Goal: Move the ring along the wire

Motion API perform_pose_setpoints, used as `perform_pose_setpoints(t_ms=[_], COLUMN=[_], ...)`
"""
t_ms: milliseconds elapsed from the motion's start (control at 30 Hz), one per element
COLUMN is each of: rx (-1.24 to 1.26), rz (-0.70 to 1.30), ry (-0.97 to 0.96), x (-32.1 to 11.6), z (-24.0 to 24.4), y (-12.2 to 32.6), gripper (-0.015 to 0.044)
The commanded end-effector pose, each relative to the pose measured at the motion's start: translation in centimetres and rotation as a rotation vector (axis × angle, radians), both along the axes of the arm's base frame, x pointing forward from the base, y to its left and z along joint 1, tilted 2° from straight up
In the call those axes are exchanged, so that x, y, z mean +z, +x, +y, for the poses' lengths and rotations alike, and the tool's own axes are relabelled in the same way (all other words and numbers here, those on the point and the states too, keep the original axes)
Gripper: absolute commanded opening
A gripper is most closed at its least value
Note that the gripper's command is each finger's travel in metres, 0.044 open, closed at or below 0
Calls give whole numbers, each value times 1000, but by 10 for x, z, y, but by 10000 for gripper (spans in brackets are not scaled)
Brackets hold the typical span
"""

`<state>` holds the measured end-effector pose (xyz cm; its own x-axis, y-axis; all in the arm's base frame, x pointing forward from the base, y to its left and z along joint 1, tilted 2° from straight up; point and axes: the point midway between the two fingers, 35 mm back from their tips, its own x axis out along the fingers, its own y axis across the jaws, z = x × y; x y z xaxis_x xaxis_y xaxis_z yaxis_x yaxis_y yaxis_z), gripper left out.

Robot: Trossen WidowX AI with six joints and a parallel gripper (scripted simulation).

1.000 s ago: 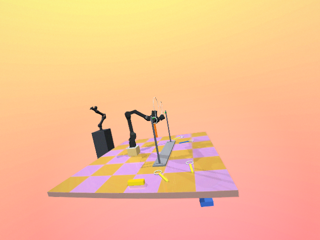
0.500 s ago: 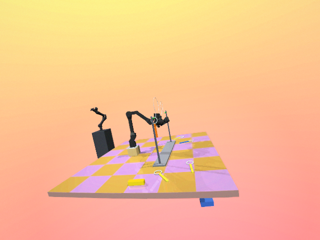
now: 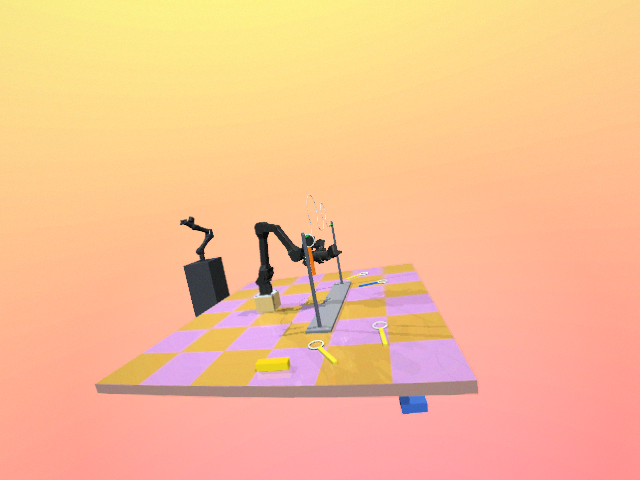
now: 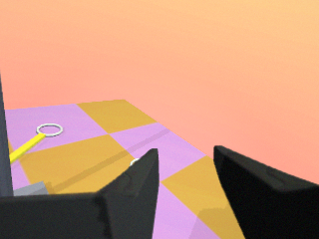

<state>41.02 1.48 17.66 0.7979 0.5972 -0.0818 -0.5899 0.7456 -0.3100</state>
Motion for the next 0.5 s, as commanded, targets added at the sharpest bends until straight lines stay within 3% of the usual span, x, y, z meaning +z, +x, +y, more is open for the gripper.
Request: perform_pose_setpoints(t_ms=[0, 467], rx=[-82, -365], rz=[8, 0], ry=[31, 95], x=[-10, -47], z=[-42, -168], y=[-7, -67], gripper=[160, 160])
